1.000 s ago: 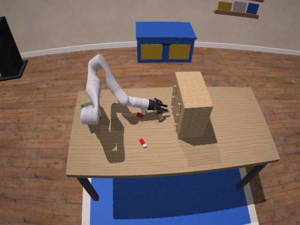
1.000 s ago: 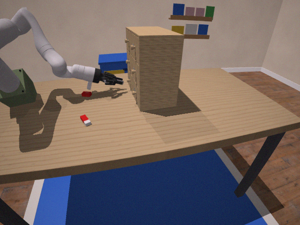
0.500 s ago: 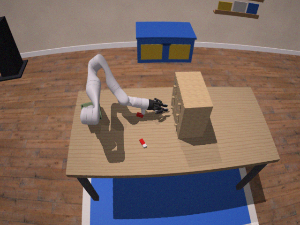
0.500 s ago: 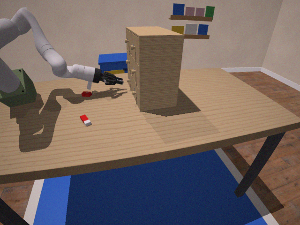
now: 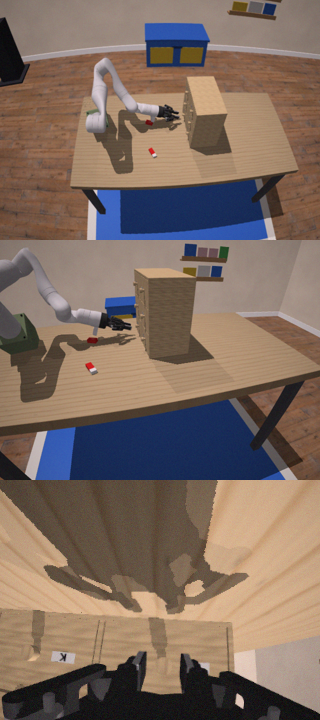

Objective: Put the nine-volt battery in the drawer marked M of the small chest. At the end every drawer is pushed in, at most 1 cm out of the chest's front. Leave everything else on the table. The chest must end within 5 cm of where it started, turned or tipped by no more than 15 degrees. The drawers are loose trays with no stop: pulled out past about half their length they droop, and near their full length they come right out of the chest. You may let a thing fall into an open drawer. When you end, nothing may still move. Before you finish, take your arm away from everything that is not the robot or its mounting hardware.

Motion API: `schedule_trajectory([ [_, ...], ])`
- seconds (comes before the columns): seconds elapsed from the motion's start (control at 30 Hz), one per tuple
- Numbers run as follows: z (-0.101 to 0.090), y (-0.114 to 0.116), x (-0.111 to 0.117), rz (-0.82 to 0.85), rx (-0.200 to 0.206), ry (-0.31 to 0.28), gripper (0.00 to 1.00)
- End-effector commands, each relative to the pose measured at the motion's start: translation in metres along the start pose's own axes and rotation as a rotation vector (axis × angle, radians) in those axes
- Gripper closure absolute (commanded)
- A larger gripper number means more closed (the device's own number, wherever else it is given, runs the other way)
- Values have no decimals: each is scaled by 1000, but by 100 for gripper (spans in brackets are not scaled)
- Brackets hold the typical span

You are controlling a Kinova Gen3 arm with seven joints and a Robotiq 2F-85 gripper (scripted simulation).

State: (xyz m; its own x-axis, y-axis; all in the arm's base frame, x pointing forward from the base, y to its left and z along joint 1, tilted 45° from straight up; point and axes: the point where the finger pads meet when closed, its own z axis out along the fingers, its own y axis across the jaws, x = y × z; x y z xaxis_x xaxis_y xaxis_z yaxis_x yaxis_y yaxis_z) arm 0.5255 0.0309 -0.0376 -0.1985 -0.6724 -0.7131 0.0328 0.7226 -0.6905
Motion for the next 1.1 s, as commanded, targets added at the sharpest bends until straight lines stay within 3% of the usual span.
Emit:
schedule_trajectory([
  [0.0,0,0,-1,1,0,-1,67],
  [0.33,4,0,-3,1,0,-1,67],
  [1.07,32,0,-13,1,0,-1,67],
])
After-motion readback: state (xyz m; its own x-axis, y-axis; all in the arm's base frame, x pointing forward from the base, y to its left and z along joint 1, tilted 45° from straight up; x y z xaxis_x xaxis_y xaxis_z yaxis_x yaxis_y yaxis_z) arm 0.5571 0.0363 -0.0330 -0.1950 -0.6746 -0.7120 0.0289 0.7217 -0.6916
